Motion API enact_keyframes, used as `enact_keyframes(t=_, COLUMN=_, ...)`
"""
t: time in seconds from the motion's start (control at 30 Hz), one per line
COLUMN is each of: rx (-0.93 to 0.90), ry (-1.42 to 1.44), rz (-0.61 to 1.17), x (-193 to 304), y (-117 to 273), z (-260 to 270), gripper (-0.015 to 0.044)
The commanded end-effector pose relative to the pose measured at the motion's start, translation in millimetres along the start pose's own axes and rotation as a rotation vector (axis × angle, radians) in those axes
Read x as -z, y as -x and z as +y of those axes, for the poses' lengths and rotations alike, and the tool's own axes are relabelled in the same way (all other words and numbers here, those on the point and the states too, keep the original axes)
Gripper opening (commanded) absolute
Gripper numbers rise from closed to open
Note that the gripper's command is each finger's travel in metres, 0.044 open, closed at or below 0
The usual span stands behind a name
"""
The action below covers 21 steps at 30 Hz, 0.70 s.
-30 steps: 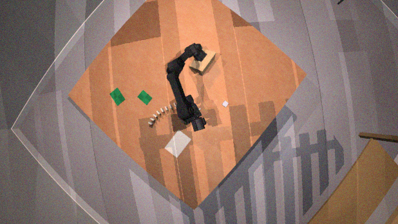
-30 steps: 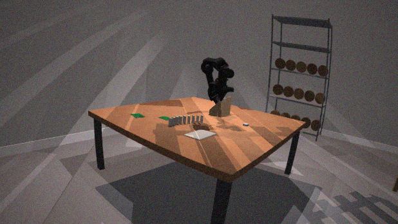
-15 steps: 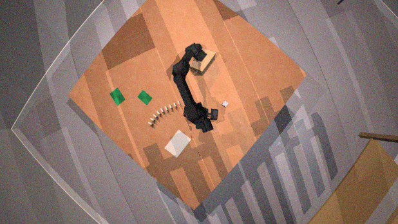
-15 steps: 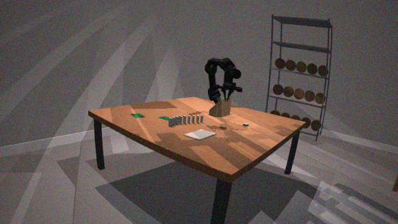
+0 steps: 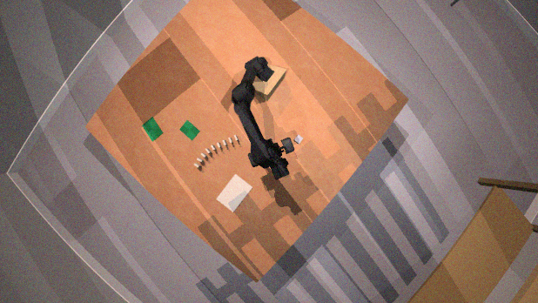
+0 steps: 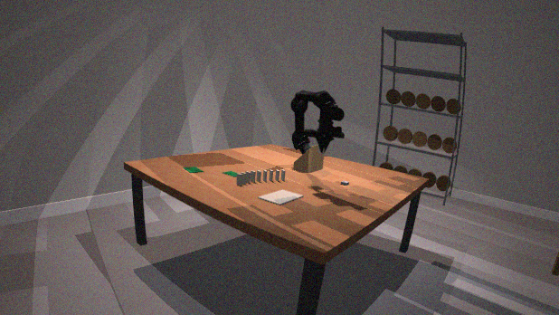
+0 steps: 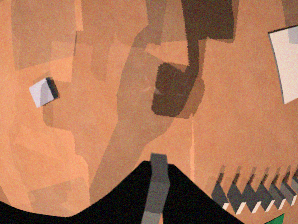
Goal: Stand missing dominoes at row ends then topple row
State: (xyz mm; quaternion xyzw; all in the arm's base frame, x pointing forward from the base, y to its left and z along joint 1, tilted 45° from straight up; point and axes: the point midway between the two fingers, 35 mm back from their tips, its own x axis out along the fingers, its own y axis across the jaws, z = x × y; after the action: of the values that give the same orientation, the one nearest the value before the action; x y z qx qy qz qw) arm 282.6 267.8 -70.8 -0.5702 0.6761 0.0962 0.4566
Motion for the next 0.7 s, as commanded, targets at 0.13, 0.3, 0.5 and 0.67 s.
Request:
enact_keyframes(t=0.13, rx=-0.056, ry=-0.003, rz=-0.064, x=-12, y=-15, z=6, gripper=0.0021)
enact_keyframes(t=0.3, rx=-0.094, ry=-0.012, rz=-0.120, x=-22, y=-26, z=10, gripper=0.0021)
enact_keyframes(t=0.5, rx=-0.136, ry=-0.022, rz=-0.191, x=-32, y=-37, z=14, gripper=0.0021)
enact_keyframes(t=0.67, rx=-0.167, ry=-0.028, rz=-0.252, x=-40, y=-46, z=17, gripper=0.0021)
